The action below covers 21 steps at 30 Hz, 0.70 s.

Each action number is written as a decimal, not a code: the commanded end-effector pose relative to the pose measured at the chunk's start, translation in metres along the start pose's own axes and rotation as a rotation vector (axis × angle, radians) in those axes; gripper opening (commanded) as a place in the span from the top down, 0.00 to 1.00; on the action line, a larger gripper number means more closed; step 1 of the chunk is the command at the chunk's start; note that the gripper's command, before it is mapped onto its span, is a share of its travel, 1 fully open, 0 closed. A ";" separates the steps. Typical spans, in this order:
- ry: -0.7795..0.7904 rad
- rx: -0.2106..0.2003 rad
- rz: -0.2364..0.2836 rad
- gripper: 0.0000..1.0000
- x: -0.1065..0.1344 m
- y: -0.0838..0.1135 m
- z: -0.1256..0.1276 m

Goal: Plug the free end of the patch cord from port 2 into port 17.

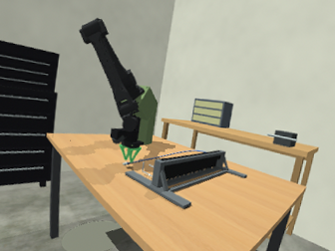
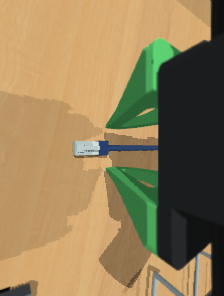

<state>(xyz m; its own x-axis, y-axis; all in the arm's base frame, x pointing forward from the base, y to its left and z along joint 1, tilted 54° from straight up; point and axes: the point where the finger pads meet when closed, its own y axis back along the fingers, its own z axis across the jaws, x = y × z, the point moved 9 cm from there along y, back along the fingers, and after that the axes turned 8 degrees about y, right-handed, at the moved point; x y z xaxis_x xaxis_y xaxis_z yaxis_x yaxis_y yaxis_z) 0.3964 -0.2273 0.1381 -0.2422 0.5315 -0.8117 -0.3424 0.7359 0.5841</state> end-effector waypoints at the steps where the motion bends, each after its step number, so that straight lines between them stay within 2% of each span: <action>1: 0.014 0.014 0.008 0.64 0.001 -0.008 -0.002; 21: 0.017 0.016 0.013 0.64 0.006 -0.008 -0.005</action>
<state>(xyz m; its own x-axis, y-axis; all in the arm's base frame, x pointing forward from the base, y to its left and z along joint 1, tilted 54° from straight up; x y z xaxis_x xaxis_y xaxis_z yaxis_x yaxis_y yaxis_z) 0.3971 -0.2276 0.1388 -0.2409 0.5310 -0.8124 -0.3433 0.7363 0.5830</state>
